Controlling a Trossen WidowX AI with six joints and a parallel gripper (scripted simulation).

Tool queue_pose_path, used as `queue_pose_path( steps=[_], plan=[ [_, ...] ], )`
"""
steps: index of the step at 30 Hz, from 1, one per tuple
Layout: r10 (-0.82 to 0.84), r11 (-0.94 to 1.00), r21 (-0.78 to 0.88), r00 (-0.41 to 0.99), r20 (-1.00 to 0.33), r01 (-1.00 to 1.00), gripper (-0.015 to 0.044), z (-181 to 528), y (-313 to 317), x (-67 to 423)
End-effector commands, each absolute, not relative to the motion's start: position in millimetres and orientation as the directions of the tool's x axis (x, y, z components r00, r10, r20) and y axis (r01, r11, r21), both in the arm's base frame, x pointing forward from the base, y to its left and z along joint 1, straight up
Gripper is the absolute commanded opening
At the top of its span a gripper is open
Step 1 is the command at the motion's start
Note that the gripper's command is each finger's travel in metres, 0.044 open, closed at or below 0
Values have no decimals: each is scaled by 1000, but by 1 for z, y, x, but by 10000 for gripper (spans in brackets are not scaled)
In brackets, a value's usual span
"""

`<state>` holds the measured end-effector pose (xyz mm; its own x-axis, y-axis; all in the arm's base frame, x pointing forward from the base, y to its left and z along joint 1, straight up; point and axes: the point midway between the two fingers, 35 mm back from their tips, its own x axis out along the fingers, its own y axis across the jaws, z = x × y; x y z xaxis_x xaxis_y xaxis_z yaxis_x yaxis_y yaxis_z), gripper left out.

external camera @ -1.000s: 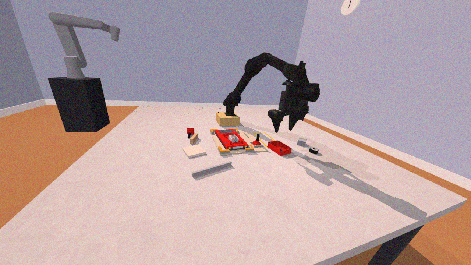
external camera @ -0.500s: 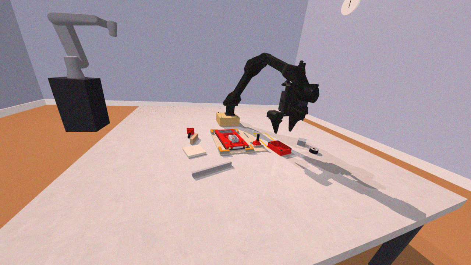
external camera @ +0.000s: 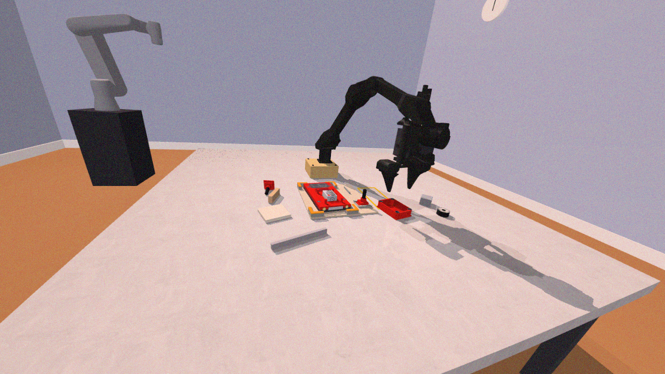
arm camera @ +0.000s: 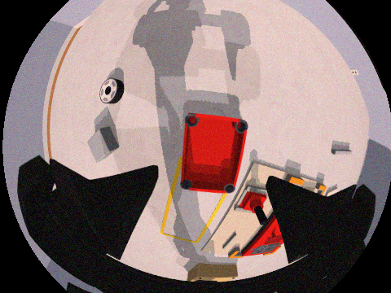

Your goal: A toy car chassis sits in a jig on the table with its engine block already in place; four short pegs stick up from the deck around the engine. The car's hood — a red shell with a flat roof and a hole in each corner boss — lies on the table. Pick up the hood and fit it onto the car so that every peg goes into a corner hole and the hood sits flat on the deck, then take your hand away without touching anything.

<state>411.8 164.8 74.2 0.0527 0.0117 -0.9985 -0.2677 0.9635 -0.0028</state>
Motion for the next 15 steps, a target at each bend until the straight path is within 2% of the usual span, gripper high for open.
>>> queue_pose_path(
  steps=[1, 15],
  plan=[
    [10, 965, 0, 40, -999, -263, 440, 67, 165, 410],
    [10, 965, 0, 40, -999, -263, 440, 56, 165, 411]
  ],
)
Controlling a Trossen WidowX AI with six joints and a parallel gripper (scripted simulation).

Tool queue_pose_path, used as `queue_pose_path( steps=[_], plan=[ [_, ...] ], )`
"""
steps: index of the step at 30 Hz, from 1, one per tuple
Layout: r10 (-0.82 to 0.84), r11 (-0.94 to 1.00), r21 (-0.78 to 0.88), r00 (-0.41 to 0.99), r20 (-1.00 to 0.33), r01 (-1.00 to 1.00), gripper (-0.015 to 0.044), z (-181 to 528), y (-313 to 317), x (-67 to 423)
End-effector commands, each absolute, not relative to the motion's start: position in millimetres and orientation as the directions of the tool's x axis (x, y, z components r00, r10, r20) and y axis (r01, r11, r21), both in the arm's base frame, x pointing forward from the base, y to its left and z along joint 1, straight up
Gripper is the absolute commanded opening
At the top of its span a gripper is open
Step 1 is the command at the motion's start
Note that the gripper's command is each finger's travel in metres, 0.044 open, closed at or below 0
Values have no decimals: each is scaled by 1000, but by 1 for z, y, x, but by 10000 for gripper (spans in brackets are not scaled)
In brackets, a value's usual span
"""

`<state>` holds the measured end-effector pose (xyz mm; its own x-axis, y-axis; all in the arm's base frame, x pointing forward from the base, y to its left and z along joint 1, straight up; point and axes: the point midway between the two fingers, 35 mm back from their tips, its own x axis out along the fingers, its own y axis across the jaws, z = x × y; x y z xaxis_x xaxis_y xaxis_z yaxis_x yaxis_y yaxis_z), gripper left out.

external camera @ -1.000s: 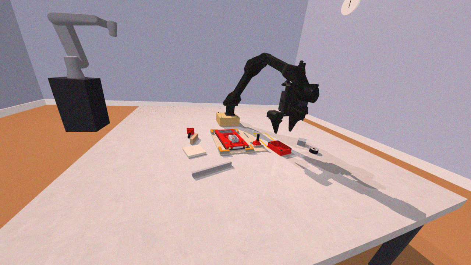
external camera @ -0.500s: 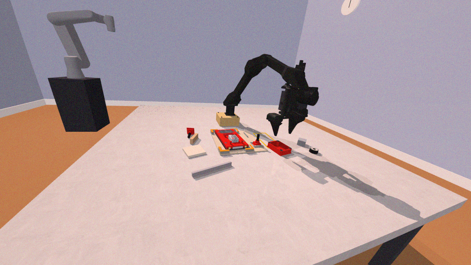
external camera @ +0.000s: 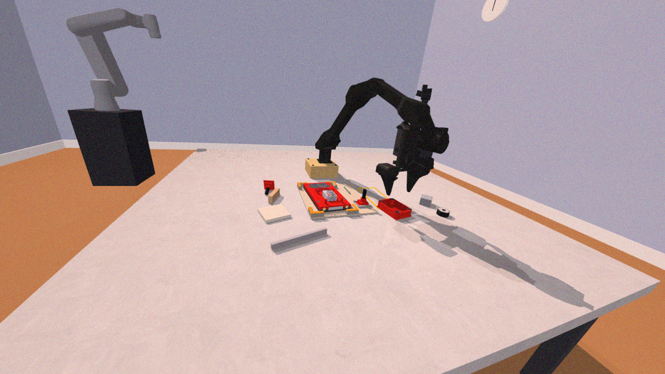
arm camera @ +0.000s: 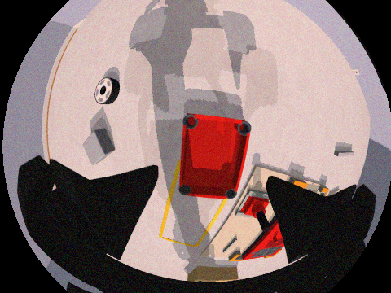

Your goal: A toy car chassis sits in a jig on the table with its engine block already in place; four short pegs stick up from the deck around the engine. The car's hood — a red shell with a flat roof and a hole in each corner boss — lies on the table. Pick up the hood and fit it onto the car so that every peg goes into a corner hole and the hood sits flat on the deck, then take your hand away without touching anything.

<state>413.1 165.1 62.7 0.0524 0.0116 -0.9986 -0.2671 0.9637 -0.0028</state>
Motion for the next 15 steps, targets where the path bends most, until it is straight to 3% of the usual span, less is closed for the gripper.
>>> queue_pose_path(
  steps=[1, 15],
  plan=[
    [10, 965, 0, 40, -999, -263, 440, 55, 165, 411],
    [10, 965, -1, 40, -999, -263, 440, 45, 164, 412]
  ],
)
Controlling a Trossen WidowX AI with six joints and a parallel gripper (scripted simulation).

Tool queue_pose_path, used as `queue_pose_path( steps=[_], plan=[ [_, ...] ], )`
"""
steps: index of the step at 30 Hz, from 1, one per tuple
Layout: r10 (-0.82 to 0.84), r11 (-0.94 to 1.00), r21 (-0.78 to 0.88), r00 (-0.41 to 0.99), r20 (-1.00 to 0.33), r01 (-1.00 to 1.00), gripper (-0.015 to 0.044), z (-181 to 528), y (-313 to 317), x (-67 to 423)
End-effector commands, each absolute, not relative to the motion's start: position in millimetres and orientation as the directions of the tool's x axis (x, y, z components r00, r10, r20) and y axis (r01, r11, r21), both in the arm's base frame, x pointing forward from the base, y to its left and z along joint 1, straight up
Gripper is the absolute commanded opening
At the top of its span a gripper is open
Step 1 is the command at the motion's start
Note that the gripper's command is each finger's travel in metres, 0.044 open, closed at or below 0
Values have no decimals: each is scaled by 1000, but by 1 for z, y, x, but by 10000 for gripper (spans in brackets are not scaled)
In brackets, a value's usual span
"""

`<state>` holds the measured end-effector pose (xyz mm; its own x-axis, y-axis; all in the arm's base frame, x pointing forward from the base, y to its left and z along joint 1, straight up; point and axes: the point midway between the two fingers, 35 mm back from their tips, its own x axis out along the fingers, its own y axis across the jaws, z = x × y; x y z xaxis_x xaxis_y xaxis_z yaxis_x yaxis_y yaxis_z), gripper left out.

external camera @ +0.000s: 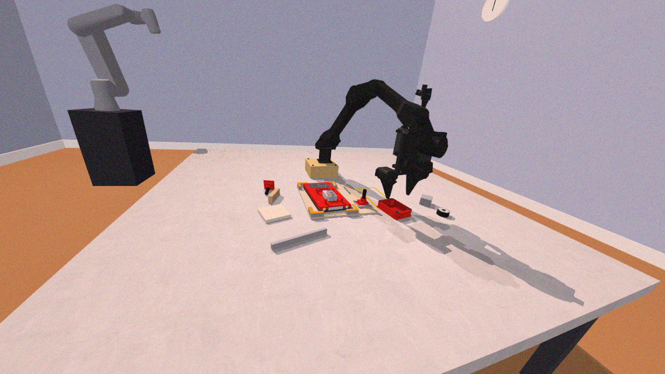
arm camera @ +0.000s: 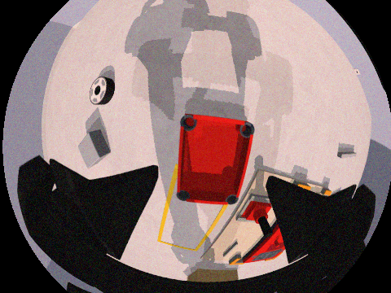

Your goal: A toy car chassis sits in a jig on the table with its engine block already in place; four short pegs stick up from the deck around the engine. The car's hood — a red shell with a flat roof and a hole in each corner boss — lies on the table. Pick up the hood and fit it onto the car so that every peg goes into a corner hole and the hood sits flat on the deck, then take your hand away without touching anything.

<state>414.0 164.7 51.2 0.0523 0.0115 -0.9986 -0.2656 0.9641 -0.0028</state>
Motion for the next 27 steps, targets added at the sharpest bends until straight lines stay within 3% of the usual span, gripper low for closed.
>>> queue_pose_path(
  steps=[1, 27],
  plan=[
    [10, 965, -1, 40, -999, -263, 440, 44, 164, 412],
    [10, 965, -1, 39, -999, -263, 440, 28, 163, 412]
  ],
)
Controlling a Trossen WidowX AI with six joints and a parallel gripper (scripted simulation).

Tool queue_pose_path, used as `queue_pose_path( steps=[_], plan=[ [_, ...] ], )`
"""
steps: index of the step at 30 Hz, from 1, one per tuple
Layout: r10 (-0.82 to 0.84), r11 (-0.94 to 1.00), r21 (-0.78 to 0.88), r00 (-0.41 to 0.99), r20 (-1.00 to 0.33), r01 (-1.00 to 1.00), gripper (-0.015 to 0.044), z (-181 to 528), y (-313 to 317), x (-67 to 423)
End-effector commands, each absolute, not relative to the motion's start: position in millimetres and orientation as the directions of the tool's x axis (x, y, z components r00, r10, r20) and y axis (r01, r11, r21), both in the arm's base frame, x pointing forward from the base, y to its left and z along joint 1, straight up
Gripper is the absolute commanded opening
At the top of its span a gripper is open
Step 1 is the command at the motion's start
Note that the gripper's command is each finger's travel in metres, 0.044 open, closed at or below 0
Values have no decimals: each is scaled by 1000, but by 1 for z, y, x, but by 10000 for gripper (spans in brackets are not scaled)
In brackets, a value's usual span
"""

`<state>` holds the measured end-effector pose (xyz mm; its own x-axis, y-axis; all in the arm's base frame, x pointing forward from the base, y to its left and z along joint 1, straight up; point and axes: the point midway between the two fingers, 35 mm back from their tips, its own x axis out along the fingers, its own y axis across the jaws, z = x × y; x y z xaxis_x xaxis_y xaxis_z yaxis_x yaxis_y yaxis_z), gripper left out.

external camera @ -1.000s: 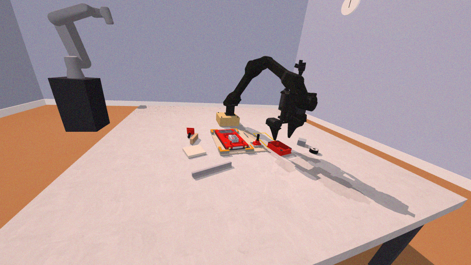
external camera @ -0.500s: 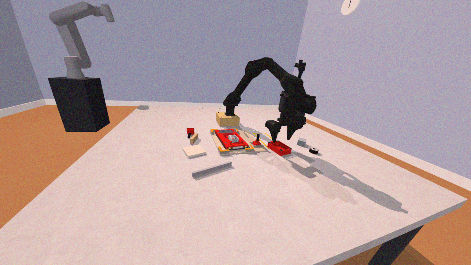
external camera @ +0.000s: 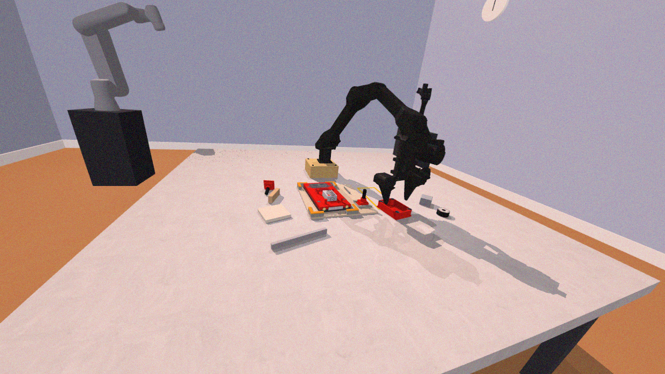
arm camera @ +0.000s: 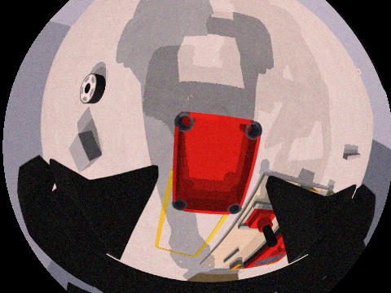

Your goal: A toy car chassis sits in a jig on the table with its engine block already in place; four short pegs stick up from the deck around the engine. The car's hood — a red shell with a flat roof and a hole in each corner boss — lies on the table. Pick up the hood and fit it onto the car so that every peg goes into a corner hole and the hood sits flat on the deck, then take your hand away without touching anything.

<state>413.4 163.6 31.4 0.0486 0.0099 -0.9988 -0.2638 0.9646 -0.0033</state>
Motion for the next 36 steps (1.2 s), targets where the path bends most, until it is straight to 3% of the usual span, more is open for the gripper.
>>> queue_pose_path(
  steps=[1, 36],
  plan=[
    [10, 965, -1, 39, -999, -263, 440, 28, 163, 412],
    [10, 965, -1, 39, -999, -263, 440, 12, 164, 412]
  ],
)
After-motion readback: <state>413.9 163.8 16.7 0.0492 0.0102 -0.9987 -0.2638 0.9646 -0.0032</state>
